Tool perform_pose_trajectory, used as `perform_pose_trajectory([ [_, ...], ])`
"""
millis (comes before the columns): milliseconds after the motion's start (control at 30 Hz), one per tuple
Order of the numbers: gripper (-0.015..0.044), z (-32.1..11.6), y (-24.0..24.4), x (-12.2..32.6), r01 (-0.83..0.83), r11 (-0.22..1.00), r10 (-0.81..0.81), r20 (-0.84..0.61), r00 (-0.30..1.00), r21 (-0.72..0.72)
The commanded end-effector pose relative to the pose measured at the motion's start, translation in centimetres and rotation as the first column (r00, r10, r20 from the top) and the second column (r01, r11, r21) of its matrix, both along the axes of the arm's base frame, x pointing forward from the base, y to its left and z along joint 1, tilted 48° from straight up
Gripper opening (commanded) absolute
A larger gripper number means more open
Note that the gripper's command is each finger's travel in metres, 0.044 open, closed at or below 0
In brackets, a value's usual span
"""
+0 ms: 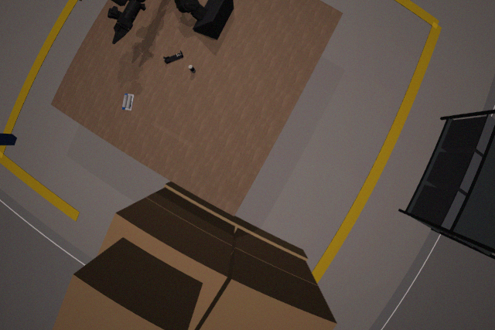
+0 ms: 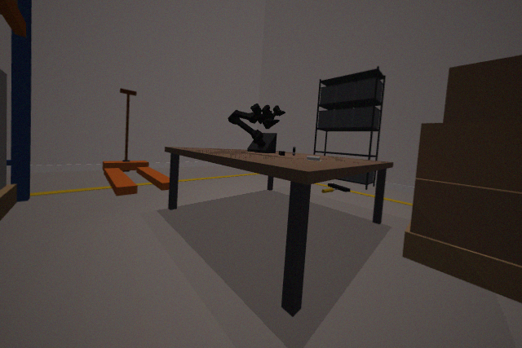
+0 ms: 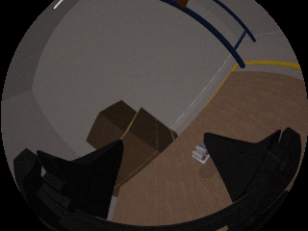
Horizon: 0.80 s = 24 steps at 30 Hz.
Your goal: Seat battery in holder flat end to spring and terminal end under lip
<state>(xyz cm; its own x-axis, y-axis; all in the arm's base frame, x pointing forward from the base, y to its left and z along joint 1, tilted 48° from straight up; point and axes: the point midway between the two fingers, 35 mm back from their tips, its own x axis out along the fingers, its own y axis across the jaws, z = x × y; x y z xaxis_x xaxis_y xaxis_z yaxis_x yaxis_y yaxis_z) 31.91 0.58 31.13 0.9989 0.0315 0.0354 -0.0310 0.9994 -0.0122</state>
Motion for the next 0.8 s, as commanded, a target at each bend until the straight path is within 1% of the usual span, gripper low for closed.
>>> perform_pose_trajectory([
  [0,0.0374,-0.2,0.1,0.2,-0.001,1.0,0.001,-0.012,1.0,0.003],
  [67,0.0321,-2.0,0.9,1.4,-0.01,1.0,0.013,-0.111,0.994,0.028],
  [200,0.0216,-7.9,3.7,4.1,-0.011,0.998,0.037,-0.396,0.918,0.067],
  [333,0.0111,-13.8,6.7,5.0,0.008,0.999,0.022,-0.64,0.768,0.044],
  [467,0.0006,-19.2,9.4,4.3,0.023,0.999,-0.052,-0.818,0.572,-0.048],
  [600,0.0,-23.9,11.5,2.5,0.002,0.981,-0.182,-0.912,0.367,-0.195],
  [700,0.0,-26.9,13.0,0.7,-0.04,0.949,-0.294,-0.926,0.234,-0.312],
  [767,0.0,-28.6,13.8,-0.6,-0.077,0.916,-0.378,-0.911,0.162,-0.394],
])
